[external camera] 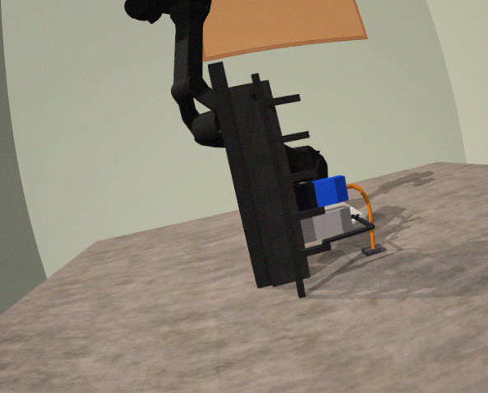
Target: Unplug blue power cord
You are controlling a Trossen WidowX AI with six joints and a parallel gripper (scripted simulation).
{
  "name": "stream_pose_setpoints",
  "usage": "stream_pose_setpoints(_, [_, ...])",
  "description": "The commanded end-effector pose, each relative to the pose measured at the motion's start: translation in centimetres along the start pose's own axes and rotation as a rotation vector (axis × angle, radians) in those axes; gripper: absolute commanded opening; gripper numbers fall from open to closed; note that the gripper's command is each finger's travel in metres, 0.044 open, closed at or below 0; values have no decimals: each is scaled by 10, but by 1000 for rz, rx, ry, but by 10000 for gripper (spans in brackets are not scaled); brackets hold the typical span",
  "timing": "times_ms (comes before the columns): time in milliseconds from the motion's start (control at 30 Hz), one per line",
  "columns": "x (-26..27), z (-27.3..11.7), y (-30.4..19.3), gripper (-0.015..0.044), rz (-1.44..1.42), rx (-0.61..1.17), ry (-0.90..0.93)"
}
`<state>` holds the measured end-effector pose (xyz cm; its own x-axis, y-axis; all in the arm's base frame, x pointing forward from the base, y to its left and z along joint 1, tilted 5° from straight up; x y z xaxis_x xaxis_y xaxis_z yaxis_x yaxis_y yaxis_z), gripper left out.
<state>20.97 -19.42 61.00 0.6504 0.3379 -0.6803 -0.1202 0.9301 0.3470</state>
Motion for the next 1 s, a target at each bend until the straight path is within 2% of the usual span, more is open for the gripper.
stream_pose_setpoints(0, [-2,-1,2,374,-5,-1,-9])
stream_pose_setpoints(67, [-15,-9,15,321,-48,-10,-84])
stream_pose_setpoints(267, [-60,-36,56,164,-447,-47,-257])
stream_pose_setpoints(467, [-91,-71,115,160,-1012,-73,-444])
stream_pose_setpoints(633, [-95,-100,172,160,-1520,-77,-611])
stream_pose_setpoints(800, [-80,-124,236,160,-2042,-67,-812])
stream_pose_setpoints(967, [-40,-140,291,160,-2550,-66,-1043])
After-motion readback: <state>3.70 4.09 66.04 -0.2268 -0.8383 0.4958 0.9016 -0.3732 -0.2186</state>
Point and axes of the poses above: the point midway between the two fingers, 35 mm back from their tips, its own z axis out along the fingers, its own x axis across the jaws, y = z × x, the point moved 5 cm from there along -z, back along the fingers, and after that the axes turned 1 degree about -z, right-handed, at the moved point
